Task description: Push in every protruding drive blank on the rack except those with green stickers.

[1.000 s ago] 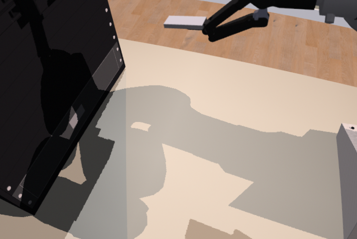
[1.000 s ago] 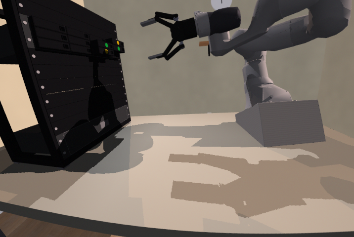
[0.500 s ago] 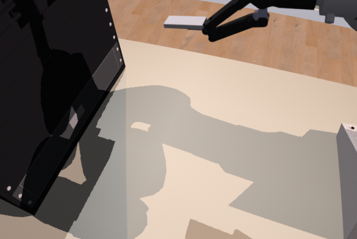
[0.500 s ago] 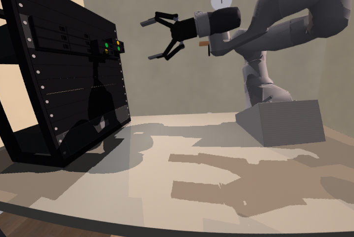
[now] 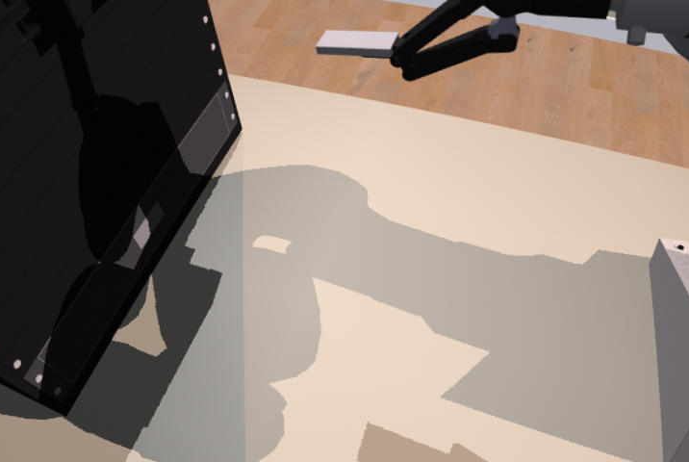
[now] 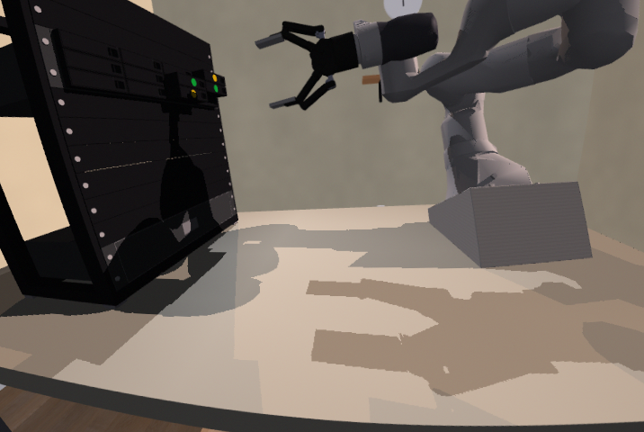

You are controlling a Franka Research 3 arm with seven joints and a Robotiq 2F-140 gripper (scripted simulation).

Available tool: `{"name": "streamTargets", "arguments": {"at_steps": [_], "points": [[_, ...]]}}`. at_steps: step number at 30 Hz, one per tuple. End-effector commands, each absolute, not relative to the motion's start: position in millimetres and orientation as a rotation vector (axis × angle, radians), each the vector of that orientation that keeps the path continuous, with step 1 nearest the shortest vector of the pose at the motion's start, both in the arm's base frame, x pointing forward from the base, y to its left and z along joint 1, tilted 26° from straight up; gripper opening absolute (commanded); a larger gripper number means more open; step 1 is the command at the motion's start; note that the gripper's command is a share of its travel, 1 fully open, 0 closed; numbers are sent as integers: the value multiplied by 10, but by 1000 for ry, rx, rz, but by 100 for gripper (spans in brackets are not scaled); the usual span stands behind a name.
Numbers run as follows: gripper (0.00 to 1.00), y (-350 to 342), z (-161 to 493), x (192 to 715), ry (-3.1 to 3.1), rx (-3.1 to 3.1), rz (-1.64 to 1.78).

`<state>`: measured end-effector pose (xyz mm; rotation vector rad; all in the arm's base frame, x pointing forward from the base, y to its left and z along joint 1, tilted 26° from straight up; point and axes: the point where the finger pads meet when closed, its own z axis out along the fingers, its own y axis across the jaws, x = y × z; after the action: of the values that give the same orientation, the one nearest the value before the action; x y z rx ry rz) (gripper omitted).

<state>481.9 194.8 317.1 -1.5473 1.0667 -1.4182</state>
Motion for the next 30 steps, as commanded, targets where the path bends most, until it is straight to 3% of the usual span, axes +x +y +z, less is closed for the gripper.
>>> {"name": "streamTargets", "arguments": {"at_steps": [1, 30], "points": [[100, 1759, 3317, 4669, 905, -1482, -1548], [100, 1780, 3312, 4736, 905, -1480, -1549]]}}
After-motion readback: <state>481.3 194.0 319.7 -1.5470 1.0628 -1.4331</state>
